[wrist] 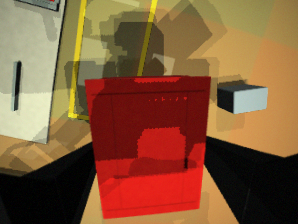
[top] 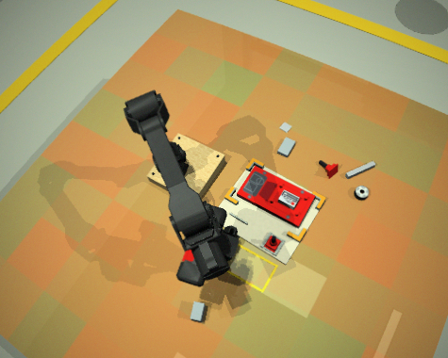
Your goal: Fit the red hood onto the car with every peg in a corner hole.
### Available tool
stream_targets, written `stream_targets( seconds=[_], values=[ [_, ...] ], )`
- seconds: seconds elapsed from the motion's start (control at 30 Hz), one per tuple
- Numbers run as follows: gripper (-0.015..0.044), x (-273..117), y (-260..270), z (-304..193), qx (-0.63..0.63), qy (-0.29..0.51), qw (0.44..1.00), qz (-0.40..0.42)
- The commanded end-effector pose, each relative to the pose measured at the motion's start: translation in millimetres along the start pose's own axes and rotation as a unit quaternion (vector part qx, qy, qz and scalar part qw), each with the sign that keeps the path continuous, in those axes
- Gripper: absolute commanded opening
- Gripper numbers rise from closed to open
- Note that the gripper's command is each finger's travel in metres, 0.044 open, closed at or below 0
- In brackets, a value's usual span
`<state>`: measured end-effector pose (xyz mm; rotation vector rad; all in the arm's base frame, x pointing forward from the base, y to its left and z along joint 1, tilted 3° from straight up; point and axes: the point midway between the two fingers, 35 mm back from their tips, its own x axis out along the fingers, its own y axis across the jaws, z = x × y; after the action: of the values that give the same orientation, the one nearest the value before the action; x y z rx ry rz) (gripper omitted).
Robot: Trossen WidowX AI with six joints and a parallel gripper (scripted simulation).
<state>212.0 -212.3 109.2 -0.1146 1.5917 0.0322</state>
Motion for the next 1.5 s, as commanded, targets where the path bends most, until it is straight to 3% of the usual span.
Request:
stream_targets(
  seconds=[0.0,1.47],
  values=[
    [0.0000,0,3,6,0.003,0.000,1.000,0.000],
    [0.0000,-5,105,112,0.066,-0.011,0.998,0.005]
  ],
)
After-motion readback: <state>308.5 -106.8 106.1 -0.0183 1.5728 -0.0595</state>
